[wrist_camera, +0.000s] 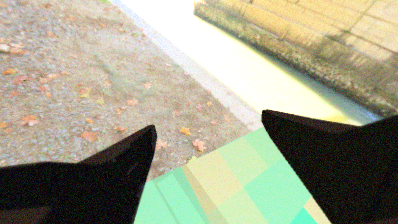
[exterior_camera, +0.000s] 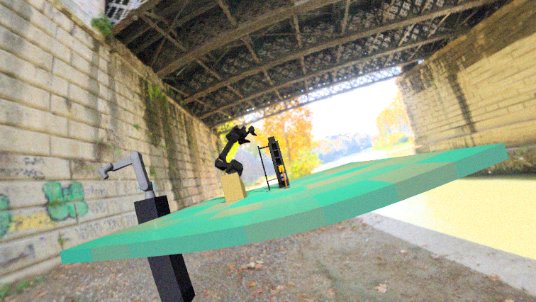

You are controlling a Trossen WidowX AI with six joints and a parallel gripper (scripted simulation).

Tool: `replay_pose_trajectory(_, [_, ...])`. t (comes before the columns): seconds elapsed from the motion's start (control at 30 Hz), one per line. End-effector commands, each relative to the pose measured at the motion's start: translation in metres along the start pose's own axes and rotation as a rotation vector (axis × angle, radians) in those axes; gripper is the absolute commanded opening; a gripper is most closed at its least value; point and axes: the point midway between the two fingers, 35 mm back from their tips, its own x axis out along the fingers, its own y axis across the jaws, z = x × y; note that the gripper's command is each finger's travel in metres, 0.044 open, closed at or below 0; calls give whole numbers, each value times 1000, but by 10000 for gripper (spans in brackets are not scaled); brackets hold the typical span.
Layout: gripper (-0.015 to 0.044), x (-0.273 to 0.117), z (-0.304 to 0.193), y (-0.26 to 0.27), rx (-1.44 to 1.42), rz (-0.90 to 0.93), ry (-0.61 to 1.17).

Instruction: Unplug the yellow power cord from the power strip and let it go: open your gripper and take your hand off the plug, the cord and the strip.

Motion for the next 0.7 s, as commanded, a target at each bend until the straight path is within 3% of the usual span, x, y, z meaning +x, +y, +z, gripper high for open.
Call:
replay_pose_trajectory(0.0, [374,0,0,-2,5,-5,-3])
replay_pose_trajectory(0.27, [164,-4,1,-104,249,-160,-77])
replay_pose_trajectory(0.67, [160,-27,-55,-274,620,-420,-119])
